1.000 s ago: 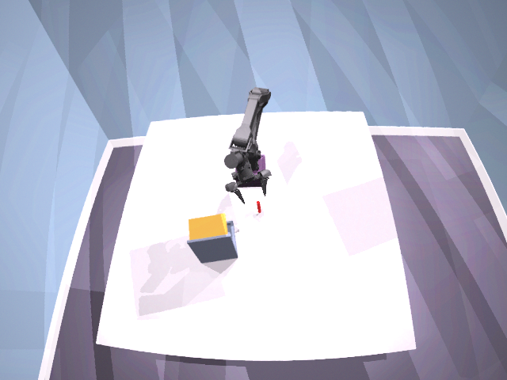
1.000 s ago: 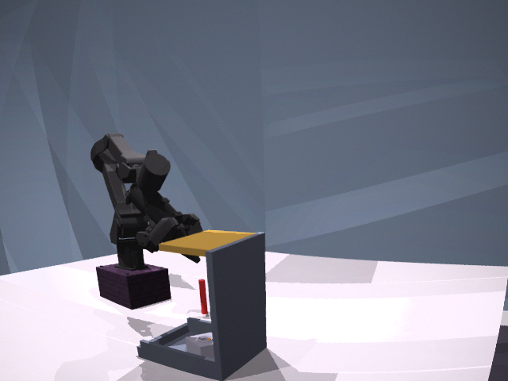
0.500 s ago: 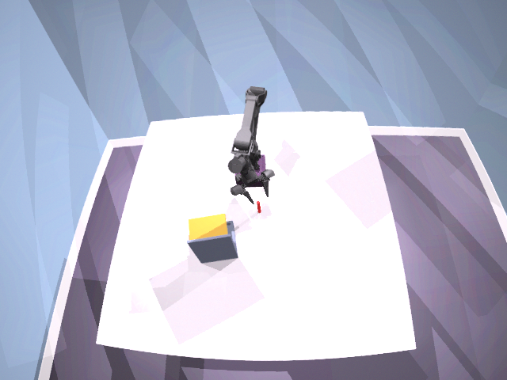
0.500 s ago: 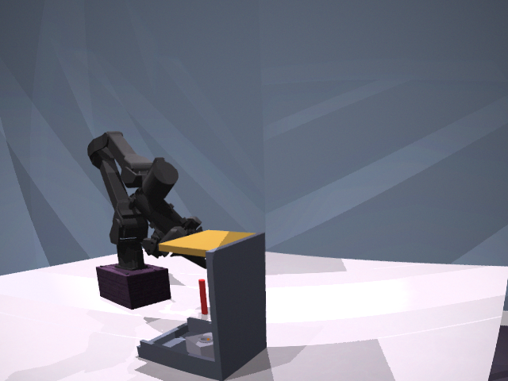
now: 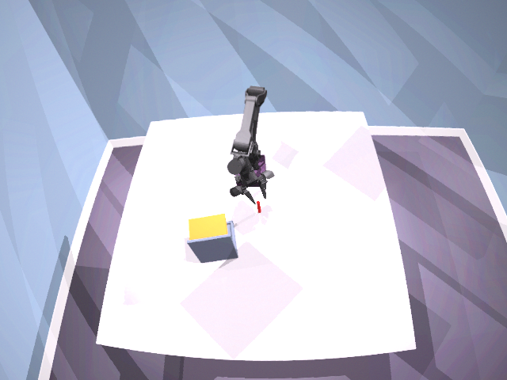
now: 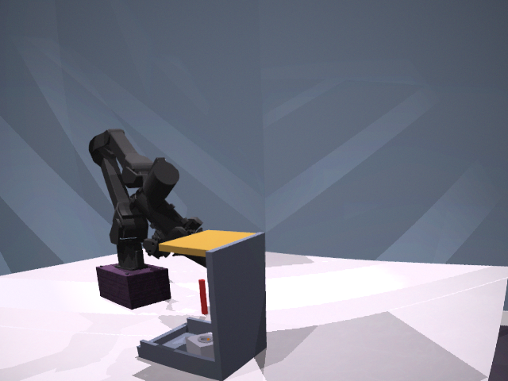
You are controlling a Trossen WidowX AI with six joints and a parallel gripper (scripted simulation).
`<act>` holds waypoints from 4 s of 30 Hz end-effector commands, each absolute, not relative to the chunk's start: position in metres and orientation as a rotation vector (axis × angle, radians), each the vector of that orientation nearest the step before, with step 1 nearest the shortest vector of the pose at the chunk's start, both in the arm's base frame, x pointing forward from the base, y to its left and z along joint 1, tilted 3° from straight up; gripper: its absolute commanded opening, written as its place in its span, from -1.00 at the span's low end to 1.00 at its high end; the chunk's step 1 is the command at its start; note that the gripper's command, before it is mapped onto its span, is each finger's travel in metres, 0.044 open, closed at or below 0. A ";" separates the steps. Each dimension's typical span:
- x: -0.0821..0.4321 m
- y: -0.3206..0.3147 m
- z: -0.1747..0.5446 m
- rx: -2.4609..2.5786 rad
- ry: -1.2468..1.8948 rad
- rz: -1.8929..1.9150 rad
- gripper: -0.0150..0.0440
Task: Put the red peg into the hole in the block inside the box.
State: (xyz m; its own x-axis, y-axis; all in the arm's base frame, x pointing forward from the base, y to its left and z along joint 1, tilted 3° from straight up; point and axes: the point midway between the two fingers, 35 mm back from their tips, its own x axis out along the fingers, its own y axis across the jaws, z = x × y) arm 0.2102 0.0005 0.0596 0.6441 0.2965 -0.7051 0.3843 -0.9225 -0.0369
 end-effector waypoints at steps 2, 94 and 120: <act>0.212 0.001 0.055 2.741 0.578 -1.141 0.25; 0.217 0.001 0.018 2.740 0.581 -1.137 -0.49; 0.224 -0.009 0.044 2.753 0.546 -1.147 -0.49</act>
State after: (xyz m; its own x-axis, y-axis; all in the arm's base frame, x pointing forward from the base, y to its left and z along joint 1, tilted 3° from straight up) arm 0.2200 -0.0032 0.0415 0.6454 0.2949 -0.7046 0.3777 -0.9250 -0.0412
